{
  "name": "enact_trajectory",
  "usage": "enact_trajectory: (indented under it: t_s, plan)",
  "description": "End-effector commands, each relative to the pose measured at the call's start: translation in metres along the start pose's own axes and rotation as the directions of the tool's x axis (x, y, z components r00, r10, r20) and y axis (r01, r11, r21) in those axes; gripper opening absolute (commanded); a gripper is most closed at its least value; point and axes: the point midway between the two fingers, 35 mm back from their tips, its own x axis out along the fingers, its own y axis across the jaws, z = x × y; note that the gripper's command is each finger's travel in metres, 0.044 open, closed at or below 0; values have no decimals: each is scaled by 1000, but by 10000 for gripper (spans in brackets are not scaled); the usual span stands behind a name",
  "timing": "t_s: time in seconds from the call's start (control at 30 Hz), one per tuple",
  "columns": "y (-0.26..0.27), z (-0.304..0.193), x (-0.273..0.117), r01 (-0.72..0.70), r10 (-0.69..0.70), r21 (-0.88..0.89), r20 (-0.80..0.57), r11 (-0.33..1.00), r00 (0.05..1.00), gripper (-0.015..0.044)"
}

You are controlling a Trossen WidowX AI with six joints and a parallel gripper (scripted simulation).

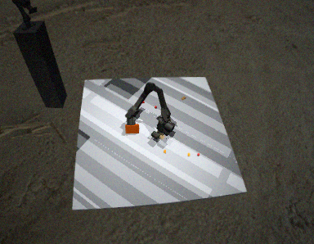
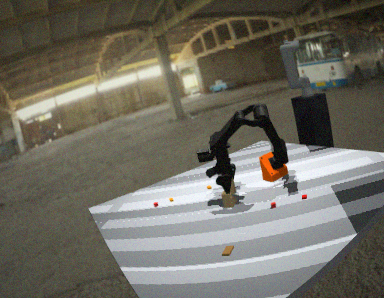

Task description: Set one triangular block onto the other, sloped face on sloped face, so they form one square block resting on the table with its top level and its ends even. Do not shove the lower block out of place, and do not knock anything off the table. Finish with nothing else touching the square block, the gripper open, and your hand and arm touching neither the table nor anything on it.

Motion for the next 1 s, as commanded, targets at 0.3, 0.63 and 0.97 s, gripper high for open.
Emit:
enact_trajectory:
  t_s: [0.3,0.63,0.97]
  plan:
    - [-1,-3,4,-4,4,6,-4,1000,1000,177]
    - [-1,-3,4,-4,4,6,-4,1000,1000,72]
    - [-1,-2,-26,-3,3,3,-3,1000,1000,0]
